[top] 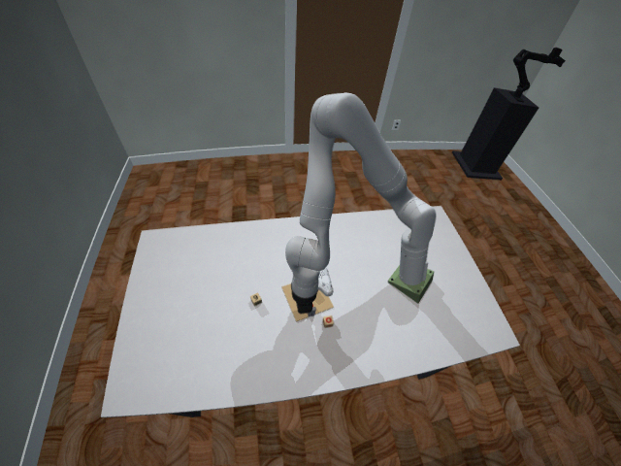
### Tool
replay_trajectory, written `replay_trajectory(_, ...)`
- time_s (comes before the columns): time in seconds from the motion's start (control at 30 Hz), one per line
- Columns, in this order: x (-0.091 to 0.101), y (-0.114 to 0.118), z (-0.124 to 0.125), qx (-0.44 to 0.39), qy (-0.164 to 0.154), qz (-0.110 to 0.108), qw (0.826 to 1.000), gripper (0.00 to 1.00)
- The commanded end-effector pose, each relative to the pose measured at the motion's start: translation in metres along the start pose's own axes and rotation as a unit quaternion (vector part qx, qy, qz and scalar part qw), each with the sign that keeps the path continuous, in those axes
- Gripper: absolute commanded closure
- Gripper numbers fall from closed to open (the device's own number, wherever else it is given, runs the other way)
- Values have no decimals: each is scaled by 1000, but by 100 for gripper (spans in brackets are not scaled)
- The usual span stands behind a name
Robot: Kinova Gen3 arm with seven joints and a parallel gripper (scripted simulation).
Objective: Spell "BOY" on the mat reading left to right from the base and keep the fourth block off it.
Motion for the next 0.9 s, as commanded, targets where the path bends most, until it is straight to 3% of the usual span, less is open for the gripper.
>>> replay_trajectory(0.0,1,0,-1,0,-1,0,1000,19)
replay_trajectory(0.03,1,0,-1,0,-1,0,1000,13)
replay_trajectory(0.5,2,0,-1,0,-1,0,1000,13)
replay_trajectory(0.73,15,0,0,0,-1,0,1000,13)
replay_trajectory(0.87,35,0,0,0,-1,0,1000,13)
Point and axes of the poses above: the point where the finger pads meet when closed, its own x axis back along the fingers, its own y axis across the jaws, z = x × y, the point moved 2 cm from there along x, back along the fingers, and after that the axes turned 7 degrees about x, right-handed, at the moved point
